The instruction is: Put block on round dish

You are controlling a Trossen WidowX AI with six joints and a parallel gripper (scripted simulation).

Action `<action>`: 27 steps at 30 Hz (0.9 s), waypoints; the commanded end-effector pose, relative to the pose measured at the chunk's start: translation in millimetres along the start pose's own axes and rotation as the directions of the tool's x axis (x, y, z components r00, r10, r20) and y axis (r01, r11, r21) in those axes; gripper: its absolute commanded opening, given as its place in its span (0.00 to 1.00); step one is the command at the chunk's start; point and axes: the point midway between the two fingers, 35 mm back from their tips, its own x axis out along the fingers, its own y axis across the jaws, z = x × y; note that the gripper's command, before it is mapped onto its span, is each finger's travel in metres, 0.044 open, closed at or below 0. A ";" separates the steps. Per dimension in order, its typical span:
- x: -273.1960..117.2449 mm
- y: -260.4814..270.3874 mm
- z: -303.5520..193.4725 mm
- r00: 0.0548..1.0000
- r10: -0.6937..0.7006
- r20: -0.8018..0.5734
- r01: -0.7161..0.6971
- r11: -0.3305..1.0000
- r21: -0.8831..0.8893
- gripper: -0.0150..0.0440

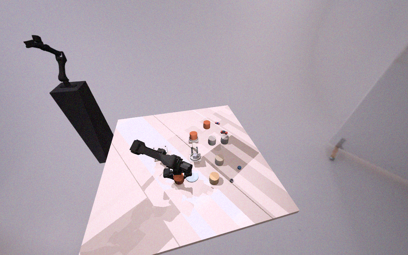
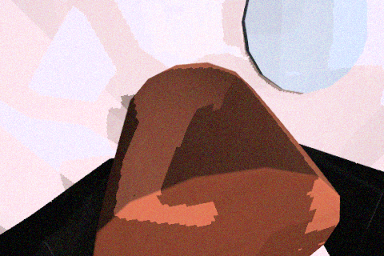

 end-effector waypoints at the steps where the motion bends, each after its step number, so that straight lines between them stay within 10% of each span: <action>1: 14.2 0.8 1.0 1.000 -0.001 0.002 0.001 1.000 -0.003 0.25; 24: 48.5 1.5 0.6 1.000 -0.002 -0.002 0.002 1.000 -0.004 0.25; 27: 41.4 1.7 -0.4 1.000 -0.001 -0.004 0.001 1.000 -0.001 0.39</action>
